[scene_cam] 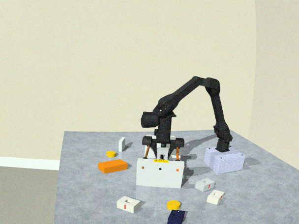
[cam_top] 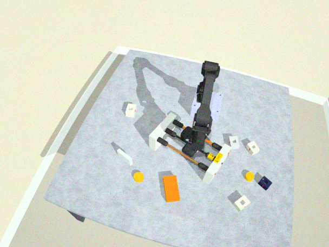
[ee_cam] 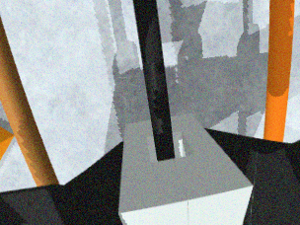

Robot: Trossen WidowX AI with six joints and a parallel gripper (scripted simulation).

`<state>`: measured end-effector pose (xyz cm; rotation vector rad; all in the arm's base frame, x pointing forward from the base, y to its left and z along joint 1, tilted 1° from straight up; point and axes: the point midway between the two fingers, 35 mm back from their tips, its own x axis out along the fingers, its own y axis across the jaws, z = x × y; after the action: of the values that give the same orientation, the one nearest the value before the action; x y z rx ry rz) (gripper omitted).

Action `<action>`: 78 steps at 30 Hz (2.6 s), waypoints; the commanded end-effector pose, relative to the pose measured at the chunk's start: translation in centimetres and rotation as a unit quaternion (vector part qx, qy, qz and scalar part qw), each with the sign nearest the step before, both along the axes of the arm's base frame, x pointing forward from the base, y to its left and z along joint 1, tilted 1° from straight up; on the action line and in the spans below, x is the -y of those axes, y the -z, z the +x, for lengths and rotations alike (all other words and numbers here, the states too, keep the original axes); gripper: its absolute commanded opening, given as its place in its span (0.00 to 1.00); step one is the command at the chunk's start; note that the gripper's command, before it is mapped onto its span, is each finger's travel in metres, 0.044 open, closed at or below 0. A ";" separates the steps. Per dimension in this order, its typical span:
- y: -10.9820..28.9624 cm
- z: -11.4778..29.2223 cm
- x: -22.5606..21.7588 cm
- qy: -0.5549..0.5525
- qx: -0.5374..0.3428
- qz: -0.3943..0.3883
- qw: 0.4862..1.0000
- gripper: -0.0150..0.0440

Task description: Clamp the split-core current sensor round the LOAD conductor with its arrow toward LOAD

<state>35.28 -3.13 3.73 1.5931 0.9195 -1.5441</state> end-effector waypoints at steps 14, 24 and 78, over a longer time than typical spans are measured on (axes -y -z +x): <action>0.0 0.0 0.0 0.000 0.000 0.000 1.000 0.88; 0.0 0.0 0.0 0.000 0.000 0.000 1.000 0.79; 0.0 0.2 0.2 0.002 -0.036 0.017 0.999 0.43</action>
<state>35.49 -3.36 3.67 1.5717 0.9881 -1.6068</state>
